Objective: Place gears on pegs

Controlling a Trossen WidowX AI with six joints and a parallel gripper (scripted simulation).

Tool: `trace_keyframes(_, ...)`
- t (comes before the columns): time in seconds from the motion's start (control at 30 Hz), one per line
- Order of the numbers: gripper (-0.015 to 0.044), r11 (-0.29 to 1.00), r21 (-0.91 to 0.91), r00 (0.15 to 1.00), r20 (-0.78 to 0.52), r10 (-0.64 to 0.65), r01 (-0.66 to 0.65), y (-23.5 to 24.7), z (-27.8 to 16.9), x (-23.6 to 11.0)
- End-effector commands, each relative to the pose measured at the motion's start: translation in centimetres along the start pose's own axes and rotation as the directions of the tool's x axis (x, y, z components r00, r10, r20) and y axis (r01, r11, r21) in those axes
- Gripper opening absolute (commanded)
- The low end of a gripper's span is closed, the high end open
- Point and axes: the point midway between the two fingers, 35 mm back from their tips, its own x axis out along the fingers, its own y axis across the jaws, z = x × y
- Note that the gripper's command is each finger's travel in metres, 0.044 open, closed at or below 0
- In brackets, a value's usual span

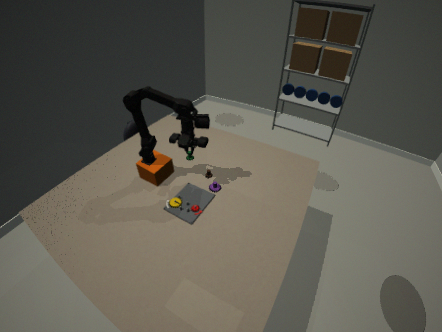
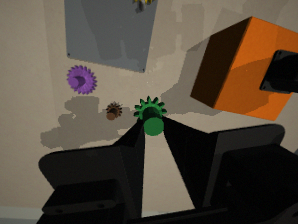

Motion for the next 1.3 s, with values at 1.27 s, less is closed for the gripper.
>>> trace_keyframes(1.27,0.0,1.0,-0.002,1.0,0.008,-0.002,0.003,4.8,7.9,2.6)
